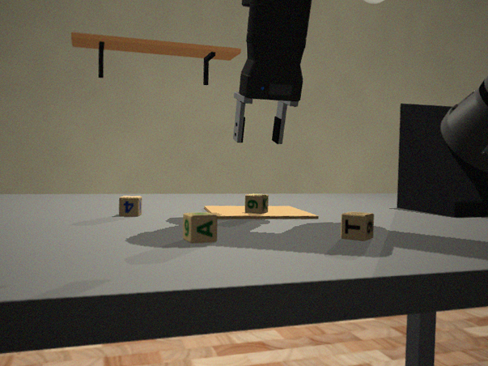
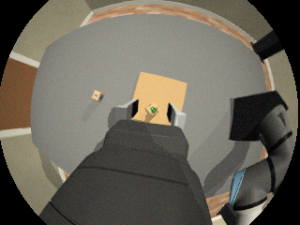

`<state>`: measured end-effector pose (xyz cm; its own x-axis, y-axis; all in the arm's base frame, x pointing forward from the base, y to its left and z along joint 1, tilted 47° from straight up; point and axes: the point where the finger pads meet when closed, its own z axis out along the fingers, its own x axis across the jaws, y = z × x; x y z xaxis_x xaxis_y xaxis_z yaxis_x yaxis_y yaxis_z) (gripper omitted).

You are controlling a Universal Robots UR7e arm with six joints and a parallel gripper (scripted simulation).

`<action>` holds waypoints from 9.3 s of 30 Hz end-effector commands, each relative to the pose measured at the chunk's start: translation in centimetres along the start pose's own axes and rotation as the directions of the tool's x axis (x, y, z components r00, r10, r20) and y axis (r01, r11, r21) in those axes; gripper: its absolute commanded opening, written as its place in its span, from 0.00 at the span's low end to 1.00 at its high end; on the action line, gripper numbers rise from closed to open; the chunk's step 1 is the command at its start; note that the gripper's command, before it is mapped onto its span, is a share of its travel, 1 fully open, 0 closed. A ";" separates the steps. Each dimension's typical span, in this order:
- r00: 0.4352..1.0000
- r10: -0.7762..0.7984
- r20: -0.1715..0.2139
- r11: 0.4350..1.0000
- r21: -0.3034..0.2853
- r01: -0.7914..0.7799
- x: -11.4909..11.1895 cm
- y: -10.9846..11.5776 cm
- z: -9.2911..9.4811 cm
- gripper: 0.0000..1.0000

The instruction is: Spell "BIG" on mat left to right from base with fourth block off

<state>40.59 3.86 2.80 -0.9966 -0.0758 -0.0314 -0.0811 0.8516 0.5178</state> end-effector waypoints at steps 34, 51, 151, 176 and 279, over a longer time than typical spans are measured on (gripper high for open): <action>1.000 -0.002 0.002 1.000 0.003 0.002 -3.4 -0.6 -0.5 1.00; 1.000 -0.002 0.003 1.000 0.002 0.002 -16.7 -2.1 0.9 1.00; 0.991 -0.126 0.034 0.953 -0.274 0.130 -12.3 18.5 -3.3 1.00; 0.991 -0.128 0.039 0.953 -0.272 0.134 -12.4 18.5 -3.6 1.00; 0.991 -0.127 0.036 0.953 -0.273 0.132 -12.3 19.9 1.6 1.00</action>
<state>51.38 22.46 12.28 -0.9778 -0.1639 -0.1305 -0.2070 0.6613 0.7210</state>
